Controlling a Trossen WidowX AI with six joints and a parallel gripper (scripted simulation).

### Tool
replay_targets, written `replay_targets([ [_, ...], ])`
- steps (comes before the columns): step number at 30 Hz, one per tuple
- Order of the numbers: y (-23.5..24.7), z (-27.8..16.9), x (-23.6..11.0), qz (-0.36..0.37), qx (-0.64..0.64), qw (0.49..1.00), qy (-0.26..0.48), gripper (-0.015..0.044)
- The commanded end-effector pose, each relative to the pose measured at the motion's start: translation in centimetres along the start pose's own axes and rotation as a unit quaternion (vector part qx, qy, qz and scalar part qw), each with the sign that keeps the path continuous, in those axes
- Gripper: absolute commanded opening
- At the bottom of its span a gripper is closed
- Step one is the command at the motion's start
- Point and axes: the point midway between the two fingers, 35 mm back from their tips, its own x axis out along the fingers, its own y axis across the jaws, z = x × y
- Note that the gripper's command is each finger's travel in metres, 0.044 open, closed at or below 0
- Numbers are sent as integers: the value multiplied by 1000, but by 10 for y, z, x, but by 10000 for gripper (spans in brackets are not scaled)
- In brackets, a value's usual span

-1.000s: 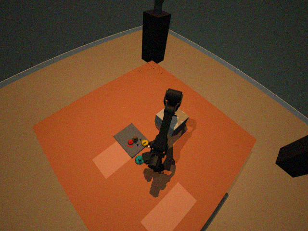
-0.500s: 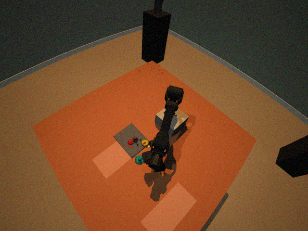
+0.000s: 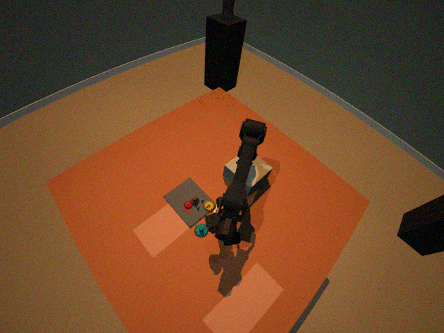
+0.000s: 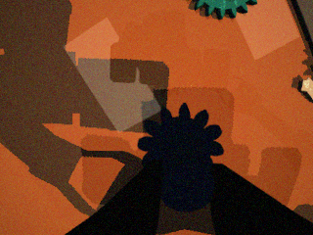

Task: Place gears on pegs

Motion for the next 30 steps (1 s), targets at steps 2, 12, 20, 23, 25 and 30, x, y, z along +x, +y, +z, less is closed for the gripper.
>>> replay_targets([
  [2, 0, -1, -22, 3, 5, 1000, -1, 0],
  [12, -7, -5, -54, -4, 11, 1000, 2, 0],
  [20, -11, -2, -57, -5, 12, 1000, 2, 0],
  [23, -17, 4, -54, -5, 12, 1000, 2, 0],
  [25, -20, 8, -51, -5, 12, 1000, 2, 0],
  [30, -30, 17, -46, -5, 12, 1000, 1, 0],
])
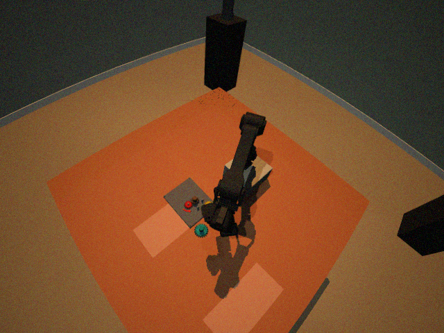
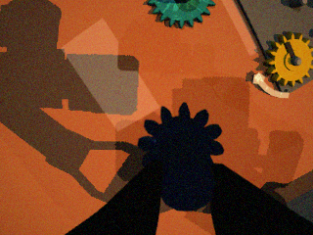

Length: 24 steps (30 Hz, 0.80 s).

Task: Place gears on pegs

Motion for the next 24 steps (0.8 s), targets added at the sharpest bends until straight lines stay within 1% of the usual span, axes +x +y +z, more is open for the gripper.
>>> replay_targets([
  [1, -10, 8, 4, 1, -1, 1000, -2, 0],
  [24, -58, 41, 31, -1, -4, 1000, -2, 0],
])
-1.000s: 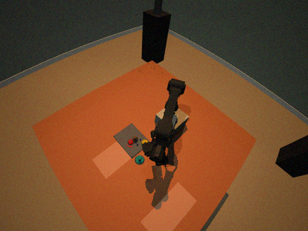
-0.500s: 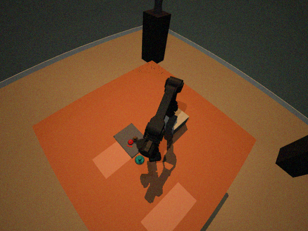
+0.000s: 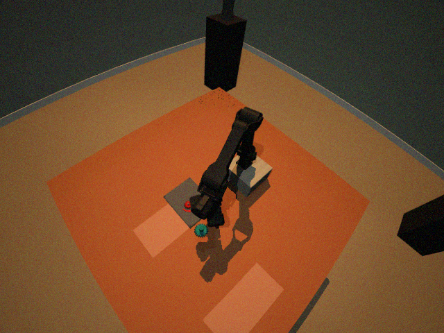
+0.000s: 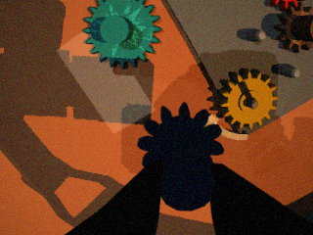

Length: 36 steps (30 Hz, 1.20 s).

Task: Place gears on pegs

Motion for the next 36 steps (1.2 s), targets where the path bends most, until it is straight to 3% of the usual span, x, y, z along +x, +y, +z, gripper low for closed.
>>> replay_targets([
  [1, -11, 4, 4, 0, -3, 1000, -2, 0],
  [36, -93, 29, 44, -4, 1, 1000, -5, 0],
])
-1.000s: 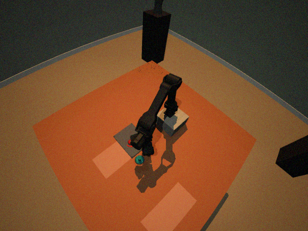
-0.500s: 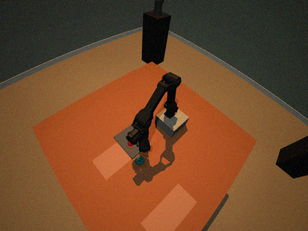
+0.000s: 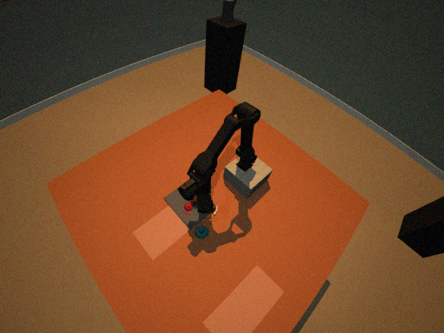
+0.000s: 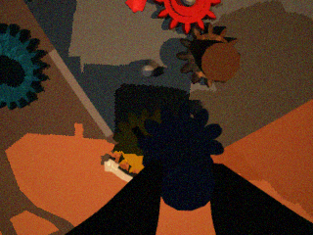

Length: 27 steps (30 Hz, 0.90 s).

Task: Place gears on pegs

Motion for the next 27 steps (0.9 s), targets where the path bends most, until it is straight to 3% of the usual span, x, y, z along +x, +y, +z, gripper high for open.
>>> replay_targets([
  [1, -12, 0, 4, -1, 0, 1000, -3, 0],
  [27, -15, 2, 5, -1, -4, 1000, -3, 0],
])
